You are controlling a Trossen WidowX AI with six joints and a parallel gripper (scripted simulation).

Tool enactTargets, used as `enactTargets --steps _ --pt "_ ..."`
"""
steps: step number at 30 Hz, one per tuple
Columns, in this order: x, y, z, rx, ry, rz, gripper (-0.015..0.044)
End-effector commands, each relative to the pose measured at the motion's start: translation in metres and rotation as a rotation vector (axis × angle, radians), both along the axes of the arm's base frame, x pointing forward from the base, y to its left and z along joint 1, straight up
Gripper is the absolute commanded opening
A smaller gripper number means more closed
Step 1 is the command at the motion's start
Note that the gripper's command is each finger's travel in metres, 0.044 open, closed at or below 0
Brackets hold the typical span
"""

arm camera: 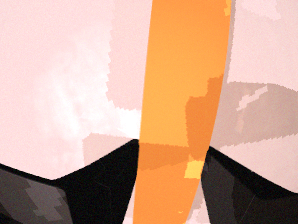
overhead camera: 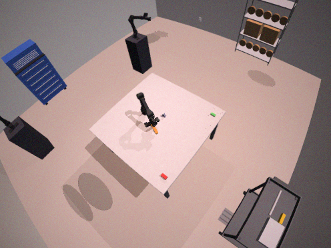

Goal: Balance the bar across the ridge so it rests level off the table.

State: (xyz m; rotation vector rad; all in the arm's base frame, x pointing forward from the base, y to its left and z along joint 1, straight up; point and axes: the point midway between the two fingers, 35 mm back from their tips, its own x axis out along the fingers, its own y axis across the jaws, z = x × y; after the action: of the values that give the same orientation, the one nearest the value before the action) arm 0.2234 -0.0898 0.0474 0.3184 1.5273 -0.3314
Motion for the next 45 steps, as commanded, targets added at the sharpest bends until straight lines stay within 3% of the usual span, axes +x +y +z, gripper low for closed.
enactTargets --steps 1,45 --pt "0.002 -0.001 0.007 0.0 -0.004 0.0 0.0" --pt "0.001 0.007 0.11 0.004 -0.005 0.013 0.0"
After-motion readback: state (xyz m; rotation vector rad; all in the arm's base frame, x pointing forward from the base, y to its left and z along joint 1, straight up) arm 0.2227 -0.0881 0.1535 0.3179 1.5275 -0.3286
